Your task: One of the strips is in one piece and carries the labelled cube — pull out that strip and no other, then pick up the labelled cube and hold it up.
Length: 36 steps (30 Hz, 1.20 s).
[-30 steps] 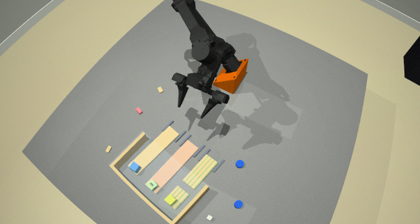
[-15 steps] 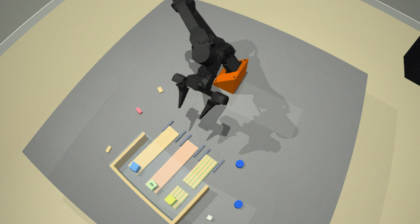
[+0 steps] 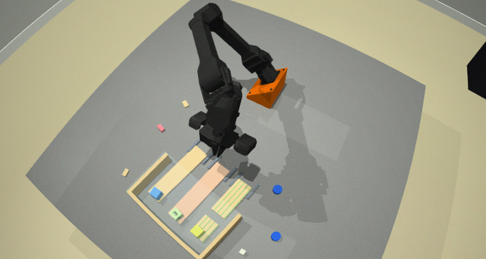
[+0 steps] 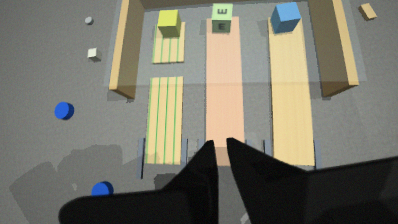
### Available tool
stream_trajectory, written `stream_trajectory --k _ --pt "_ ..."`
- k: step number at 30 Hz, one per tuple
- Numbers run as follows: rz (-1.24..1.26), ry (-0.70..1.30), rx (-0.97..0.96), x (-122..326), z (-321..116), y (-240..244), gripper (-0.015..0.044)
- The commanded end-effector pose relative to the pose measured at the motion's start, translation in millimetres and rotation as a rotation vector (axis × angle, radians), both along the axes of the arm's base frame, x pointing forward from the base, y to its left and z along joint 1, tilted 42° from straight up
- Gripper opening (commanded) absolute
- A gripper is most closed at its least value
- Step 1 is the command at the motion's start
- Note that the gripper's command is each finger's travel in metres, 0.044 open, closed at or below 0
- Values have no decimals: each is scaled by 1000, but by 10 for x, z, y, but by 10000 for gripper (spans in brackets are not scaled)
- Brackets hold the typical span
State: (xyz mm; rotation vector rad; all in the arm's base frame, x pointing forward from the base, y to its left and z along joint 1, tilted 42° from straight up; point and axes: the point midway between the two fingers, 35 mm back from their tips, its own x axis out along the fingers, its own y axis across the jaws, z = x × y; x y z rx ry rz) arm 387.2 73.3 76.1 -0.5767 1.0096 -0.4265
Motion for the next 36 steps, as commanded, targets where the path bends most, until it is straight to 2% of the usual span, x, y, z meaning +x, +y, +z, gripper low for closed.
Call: stream_trajectory --k 1,8,18,36 --pt "-203 142 24 135 -230 -231 0" --pt "-424 279 25 134 -450 -461 0" --pt "-424 279 25 88 -427 -505 0" --pt "-424 278 25 110 -649 -694 0"
